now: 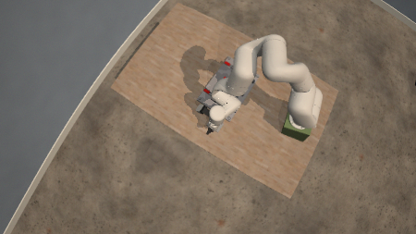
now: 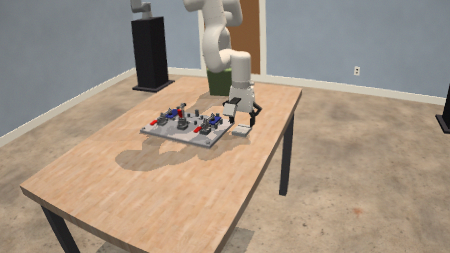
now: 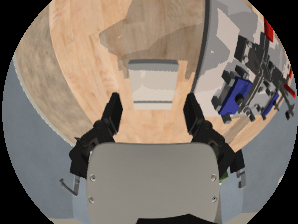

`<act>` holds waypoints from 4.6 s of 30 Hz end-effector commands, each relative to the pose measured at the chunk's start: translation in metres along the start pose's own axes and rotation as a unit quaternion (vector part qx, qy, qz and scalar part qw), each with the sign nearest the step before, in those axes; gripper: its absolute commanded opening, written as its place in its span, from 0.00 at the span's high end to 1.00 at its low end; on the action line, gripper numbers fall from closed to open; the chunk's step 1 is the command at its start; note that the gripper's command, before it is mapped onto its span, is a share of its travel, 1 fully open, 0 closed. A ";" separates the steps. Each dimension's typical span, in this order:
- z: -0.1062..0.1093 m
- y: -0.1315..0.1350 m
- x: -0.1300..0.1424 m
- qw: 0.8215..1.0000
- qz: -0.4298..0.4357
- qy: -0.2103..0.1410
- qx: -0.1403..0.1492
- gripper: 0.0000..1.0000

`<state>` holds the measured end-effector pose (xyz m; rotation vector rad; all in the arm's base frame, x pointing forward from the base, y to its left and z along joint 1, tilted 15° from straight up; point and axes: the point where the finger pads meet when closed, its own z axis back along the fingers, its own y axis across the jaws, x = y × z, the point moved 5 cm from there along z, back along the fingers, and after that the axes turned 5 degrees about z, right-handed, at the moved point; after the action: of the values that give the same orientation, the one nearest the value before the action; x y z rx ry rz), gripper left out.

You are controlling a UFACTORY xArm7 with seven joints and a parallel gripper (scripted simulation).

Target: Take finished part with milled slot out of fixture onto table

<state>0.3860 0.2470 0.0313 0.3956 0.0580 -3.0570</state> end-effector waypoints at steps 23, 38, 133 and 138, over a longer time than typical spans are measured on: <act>0.073 -0.001 -0.001 1.000 0.000 -0.001 -0.001 0.05; 0.076 -0.001 -0.001 1.000 0.000 -0.001 -0.001 0.05; 0.168 0.000 -0.002 1.000 0.000 -0.001 -0.001 0.05; 0.168 0.000 -0.002 1.000 0.000 -0.001 -0.001 0.05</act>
<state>0.3441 0.2393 0.1928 0.3880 0.0583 -3.0577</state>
